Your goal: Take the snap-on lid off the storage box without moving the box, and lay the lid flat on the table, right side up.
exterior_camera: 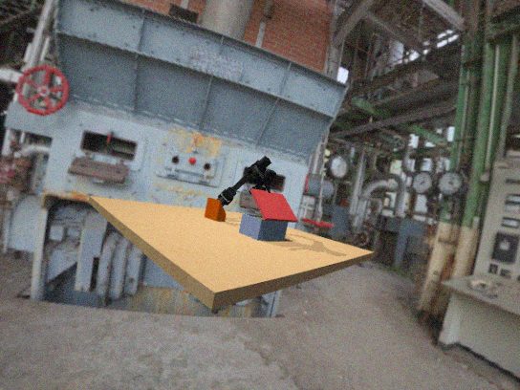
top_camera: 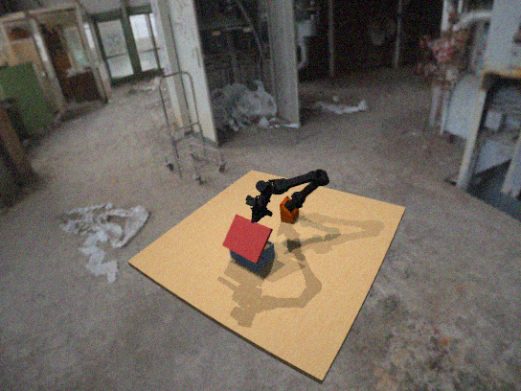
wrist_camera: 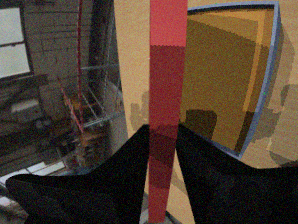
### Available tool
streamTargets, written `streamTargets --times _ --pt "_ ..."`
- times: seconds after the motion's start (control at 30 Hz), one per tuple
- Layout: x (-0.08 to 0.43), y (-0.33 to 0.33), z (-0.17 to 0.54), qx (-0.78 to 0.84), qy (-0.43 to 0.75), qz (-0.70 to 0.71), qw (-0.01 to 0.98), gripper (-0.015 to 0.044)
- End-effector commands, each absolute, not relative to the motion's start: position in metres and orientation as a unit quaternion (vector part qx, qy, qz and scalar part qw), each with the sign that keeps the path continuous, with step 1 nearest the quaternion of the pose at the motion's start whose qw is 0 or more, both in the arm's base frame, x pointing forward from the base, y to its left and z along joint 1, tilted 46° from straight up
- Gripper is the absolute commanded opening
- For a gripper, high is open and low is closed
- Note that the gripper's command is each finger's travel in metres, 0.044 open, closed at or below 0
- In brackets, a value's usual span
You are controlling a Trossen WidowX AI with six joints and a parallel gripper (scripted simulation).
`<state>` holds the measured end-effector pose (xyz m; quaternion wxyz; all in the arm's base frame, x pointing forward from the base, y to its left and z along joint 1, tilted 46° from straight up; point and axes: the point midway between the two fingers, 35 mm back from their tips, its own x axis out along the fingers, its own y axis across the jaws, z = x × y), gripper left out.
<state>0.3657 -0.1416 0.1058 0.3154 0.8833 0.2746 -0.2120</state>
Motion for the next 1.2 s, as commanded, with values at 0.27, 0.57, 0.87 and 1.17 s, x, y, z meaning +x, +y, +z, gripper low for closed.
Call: streamTargets --times 0.27,0.57,0.87,1.17 --pt "0.367 -0.126 0.128 0.884 0.268 -0.21 0.321 0.0" --pt "0.368 -0.113 0.141 0.884 0.268 -0.209 0.321 0.0" --pt "0.369 -0.101 0.154 0.884 0.268 -0.209 0.32 0.0" --pt "0.371 -0.088 0.167 0.884 0.268 -0.209 0.32 0.0"
